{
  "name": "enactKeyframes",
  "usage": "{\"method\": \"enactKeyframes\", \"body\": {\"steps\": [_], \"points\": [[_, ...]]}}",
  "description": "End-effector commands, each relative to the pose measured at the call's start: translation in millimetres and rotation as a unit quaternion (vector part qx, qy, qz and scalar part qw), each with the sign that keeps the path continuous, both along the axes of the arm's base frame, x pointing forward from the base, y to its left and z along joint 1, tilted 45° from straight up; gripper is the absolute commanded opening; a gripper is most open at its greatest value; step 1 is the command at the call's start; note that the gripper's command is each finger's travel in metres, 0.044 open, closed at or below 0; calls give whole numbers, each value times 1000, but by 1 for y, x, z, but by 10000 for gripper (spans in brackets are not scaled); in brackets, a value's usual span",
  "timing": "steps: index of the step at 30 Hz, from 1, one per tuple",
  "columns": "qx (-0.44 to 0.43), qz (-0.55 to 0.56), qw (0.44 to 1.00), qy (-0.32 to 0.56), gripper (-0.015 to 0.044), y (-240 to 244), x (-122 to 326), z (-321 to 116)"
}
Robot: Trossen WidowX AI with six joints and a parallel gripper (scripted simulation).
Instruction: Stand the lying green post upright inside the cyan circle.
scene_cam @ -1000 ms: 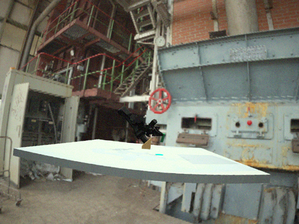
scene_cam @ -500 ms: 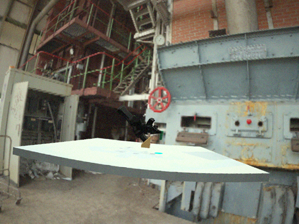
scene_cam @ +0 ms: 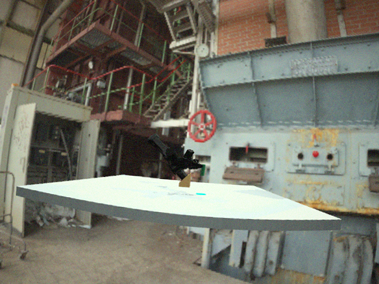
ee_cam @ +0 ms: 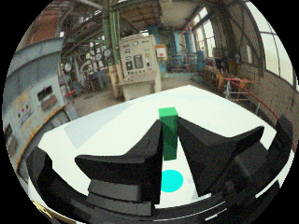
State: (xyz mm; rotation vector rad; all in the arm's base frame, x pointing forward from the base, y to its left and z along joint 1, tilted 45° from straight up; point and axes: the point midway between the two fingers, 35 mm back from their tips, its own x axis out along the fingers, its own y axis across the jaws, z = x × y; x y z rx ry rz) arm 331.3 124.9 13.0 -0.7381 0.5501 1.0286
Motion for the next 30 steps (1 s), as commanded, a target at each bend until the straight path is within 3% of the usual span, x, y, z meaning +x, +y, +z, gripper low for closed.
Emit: {"method": "enactKeyframes", "body": {"steps": [1, 15, 30], "points": [[3, 5, 1000, -8, 23, 0, 0, 2], [3, 5, 1000, -8, 23, 0, 0, 2], [0, 6, 1000, -7, 23, -55, 0, -53]]}}
